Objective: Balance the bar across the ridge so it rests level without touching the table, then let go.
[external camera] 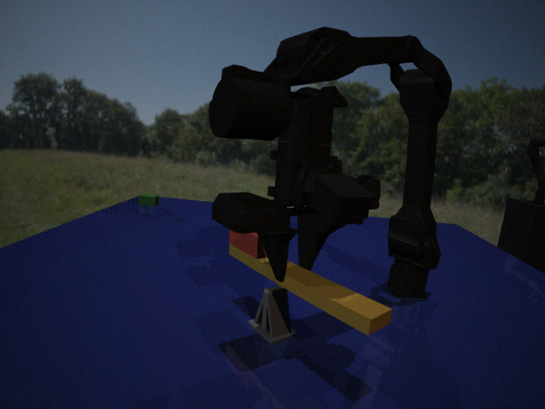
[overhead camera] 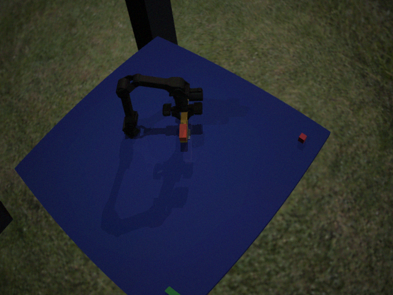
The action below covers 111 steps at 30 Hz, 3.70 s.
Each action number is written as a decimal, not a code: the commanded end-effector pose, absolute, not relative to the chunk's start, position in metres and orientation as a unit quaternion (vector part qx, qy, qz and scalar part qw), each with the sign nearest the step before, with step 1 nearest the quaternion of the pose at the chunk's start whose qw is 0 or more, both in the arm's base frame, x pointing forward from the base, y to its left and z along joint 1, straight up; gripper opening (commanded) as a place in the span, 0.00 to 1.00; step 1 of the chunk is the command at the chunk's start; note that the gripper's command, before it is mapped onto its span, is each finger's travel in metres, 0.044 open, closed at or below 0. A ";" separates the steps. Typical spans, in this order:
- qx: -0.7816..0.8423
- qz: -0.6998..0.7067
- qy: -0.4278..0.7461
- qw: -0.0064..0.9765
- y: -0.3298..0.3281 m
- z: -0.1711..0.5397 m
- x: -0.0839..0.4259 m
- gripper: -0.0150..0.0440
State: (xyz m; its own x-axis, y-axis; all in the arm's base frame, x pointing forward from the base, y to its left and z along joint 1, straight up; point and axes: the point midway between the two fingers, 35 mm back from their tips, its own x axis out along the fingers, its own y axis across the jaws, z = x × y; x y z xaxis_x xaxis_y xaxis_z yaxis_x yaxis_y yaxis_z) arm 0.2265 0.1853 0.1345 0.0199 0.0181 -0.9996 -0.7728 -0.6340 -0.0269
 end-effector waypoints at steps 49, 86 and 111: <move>-0.643 0.634 0.294 0.312 0.184 0.120 0.227 0.25; -0.643 0.634 0.294 0.312 0.184 0.117 0.227 0.25; -0.643 0.634 0.294 0.312 0.184 0.114 0.227 0.25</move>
